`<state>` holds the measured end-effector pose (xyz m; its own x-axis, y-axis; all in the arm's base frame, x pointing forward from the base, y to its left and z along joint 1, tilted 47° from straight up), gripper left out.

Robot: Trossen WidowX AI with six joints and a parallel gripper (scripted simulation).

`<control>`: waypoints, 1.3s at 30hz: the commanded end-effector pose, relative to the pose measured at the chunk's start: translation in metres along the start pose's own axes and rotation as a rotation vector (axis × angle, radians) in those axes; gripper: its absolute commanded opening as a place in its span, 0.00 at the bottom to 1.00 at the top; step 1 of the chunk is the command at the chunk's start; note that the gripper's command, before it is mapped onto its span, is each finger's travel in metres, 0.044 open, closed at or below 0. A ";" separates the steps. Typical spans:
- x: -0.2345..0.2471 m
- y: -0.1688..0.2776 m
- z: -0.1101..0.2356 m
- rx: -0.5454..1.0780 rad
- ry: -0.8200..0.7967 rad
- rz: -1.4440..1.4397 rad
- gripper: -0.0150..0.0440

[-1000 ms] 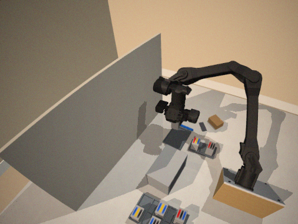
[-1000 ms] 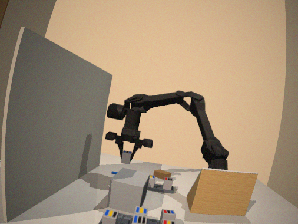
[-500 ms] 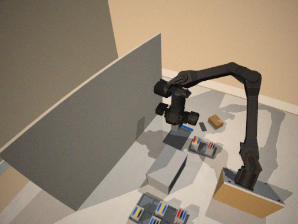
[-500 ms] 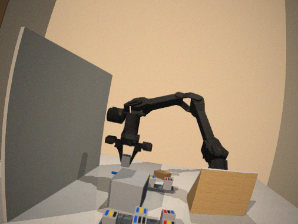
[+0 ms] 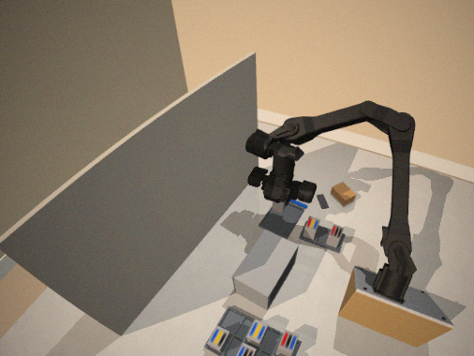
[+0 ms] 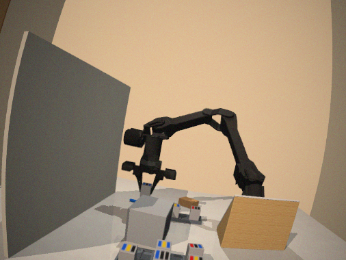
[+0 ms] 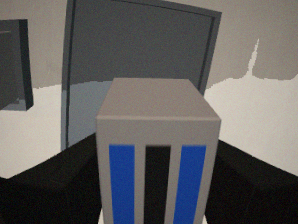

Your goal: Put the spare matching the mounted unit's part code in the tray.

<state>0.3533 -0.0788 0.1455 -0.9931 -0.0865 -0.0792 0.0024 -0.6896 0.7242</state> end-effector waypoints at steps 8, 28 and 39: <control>0.003 -0.002 -0.012 -0.003 -0.006 0.008 0.25; 0.006 0.000 -0.030 0.002 -0.005 0.008 0.25; 0.008 0.001 -0.040 0.006 -0.005 0.009 0.25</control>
<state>0.3519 -0.1072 0.1224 -0.9931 -0.0871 -0.0788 0.0017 -0.6818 0.7316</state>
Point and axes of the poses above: the point midway between the two fingers, 35 mm back from their tips, its own z axis back along the fingers, its own x axis across the jaws, y = z × x, the point moved 3 cm from there along z, back along the fingers, and after that the axes turned 7 degrees about -z, right-handed, at the moved point
